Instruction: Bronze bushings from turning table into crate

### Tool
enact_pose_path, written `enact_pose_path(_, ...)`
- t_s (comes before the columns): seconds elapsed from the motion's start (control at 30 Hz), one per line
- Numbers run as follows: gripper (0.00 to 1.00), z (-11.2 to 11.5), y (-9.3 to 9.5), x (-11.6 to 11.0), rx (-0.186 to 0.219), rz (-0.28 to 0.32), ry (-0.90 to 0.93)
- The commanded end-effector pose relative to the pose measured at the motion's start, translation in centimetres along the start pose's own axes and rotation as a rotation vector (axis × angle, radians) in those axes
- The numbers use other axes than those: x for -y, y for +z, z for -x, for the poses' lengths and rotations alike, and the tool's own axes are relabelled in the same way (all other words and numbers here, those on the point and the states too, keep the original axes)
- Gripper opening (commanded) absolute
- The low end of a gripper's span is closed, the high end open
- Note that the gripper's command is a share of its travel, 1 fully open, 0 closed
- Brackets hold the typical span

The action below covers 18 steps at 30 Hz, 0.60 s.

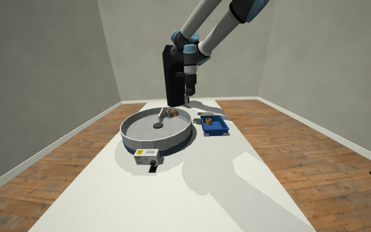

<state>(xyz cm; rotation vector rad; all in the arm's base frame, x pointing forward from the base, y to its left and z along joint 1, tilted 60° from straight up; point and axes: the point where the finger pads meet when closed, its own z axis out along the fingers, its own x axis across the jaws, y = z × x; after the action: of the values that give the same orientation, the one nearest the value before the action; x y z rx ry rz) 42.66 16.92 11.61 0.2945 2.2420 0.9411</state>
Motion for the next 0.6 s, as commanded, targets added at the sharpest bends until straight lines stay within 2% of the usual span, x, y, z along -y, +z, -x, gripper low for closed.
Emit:
enact_pose_path(0.0,0.45,0.3,-1.9,-0.8,-0.001,-0.001,0.252)
enact_pose_path(0.27,0.45,0.3,-1.9,-0.8,-0.001,-0.001,0.252)
enact_pose_path(0.3,0.45,0.0,-0.4,-0.2,0.000,0.000,0.049)
enact_pose_path(0.43,0.45,0.1,-1.9,-0.8,-0.001,-0.001,0.253)
enact_pose_path(0.57,0.45,0.1,-1.9,-0.8,-0.001,-0.001,0.253)
